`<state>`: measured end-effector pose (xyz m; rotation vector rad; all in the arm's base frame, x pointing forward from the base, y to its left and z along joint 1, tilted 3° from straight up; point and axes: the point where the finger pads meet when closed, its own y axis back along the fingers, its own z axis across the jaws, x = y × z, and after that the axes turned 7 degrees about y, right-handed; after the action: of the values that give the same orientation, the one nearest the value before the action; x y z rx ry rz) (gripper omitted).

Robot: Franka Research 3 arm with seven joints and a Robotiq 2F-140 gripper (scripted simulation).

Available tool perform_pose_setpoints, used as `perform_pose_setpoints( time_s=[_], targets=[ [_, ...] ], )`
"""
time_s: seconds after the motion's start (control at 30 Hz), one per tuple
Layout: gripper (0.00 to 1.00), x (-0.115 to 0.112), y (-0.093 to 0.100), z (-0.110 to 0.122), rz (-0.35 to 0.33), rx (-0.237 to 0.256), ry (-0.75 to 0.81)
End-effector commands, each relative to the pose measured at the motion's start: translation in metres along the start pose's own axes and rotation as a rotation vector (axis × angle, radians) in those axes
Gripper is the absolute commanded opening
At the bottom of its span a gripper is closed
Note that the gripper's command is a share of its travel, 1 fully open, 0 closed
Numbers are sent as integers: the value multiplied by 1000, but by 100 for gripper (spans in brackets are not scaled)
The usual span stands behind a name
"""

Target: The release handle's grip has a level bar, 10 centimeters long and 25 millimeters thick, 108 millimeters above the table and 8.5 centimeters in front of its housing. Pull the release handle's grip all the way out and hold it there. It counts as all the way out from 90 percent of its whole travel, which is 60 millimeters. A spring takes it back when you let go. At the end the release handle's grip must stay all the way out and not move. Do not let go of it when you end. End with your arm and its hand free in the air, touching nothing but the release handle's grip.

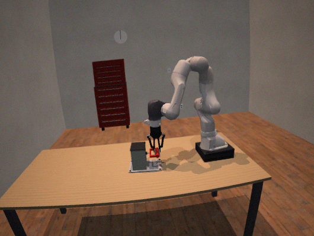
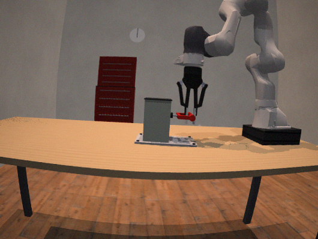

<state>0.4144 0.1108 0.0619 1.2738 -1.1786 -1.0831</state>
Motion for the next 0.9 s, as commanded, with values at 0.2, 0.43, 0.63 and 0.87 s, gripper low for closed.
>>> perform_pose_setpoints(
  time_s=[0.2, 0.43, 0.63, 0.87],
  targets=[
    [0, 1, -1, -1, 0, 2, -2],
    [0, 1, -1, -1, 0, 2, -2],
    [0, 1, -1, 0, 0, 2, -2],
    [0, 1, -1, 3, 0, 2, -2]
  ],
)
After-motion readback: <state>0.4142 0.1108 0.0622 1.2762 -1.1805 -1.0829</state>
